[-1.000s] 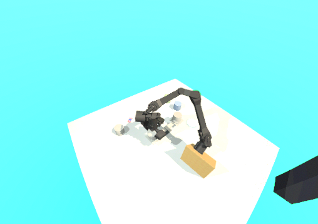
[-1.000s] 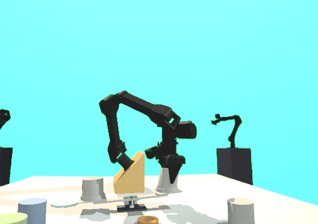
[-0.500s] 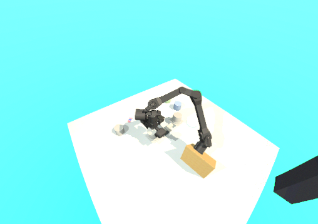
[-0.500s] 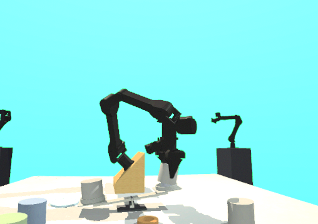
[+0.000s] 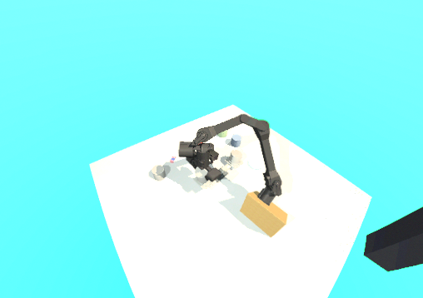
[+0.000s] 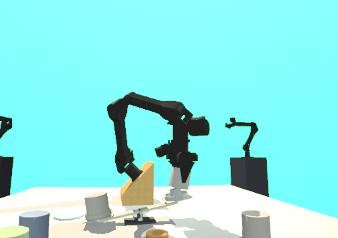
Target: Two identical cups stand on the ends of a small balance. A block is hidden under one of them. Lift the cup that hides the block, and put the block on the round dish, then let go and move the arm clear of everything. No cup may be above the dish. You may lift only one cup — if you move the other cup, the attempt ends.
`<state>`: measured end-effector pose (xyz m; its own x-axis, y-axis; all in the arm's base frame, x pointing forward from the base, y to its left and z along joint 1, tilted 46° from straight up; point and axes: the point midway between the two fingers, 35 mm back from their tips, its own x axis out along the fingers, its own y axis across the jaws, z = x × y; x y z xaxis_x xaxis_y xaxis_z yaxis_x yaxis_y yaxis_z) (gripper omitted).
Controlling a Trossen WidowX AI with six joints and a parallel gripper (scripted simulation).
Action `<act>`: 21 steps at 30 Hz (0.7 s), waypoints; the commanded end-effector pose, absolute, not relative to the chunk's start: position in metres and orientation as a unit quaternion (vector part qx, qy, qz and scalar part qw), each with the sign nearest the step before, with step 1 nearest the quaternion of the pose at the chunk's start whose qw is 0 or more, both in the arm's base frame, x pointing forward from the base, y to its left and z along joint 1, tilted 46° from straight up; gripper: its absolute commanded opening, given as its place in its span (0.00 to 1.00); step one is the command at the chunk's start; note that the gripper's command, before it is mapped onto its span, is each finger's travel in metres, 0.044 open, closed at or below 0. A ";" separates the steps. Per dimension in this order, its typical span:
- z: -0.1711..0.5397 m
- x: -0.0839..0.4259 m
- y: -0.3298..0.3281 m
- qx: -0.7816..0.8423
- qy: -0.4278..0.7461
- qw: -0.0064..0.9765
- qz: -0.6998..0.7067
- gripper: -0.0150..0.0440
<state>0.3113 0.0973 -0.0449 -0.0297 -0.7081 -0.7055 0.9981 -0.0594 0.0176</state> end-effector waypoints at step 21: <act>-0.020 0.312 0.122 0.292 0.254 0.635 -0.668 0.25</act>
